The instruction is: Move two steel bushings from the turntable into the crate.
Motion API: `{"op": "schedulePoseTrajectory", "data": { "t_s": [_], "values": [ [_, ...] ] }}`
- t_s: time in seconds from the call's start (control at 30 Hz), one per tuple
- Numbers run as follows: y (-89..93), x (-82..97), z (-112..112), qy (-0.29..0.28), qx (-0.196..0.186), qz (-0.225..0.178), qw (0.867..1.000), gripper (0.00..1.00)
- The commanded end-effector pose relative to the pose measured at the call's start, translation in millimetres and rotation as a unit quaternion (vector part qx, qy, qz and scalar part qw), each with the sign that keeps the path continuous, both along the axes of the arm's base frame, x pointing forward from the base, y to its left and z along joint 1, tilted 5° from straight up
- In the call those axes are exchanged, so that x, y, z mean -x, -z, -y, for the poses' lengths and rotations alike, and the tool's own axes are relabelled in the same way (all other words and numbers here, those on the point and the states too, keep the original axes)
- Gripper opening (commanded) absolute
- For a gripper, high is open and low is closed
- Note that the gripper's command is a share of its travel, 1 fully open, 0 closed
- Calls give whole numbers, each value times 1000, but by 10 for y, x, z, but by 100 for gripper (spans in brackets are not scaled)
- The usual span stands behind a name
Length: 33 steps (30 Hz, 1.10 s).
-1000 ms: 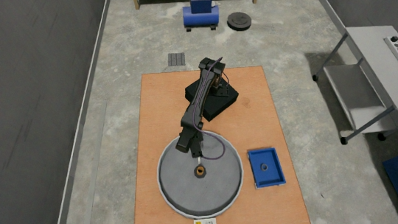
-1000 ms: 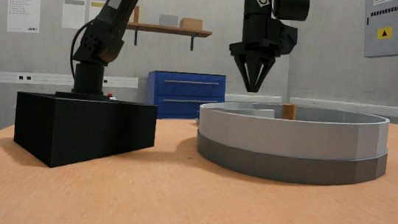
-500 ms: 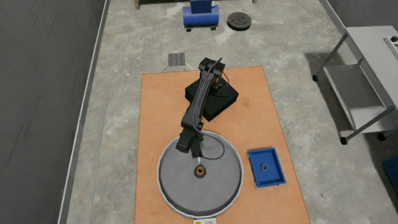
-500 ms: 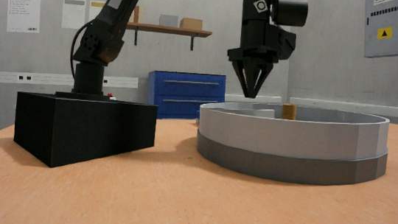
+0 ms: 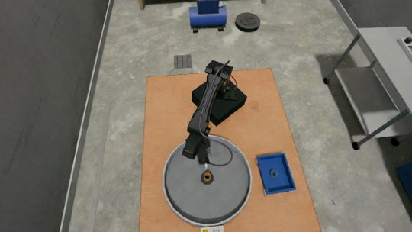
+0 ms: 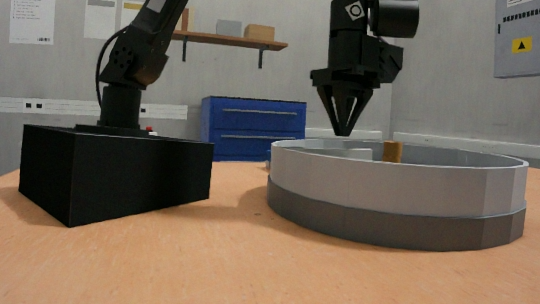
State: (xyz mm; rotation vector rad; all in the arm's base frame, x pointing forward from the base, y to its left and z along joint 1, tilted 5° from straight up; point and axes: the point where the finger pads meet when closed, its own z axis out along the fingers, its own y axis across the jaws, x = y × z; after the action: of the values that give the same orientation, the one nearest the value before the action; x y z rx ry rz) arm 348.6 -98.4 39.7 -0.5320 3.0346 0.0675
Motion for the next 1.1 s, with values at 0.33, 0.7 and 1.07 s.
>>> {"op": "schedulePoseTrajectory", "data": {
  "t_s": [0.33, 0.7, 1.07],
  "values": [
    [-159, -141, -31, -4, 2, 31, 1000, 13],
    [-158, -143, -32, -4, 2, 31, 1000, 13],
    [105, 0, -66, 0, -9, -2, 1000, 13]
  ]
}}
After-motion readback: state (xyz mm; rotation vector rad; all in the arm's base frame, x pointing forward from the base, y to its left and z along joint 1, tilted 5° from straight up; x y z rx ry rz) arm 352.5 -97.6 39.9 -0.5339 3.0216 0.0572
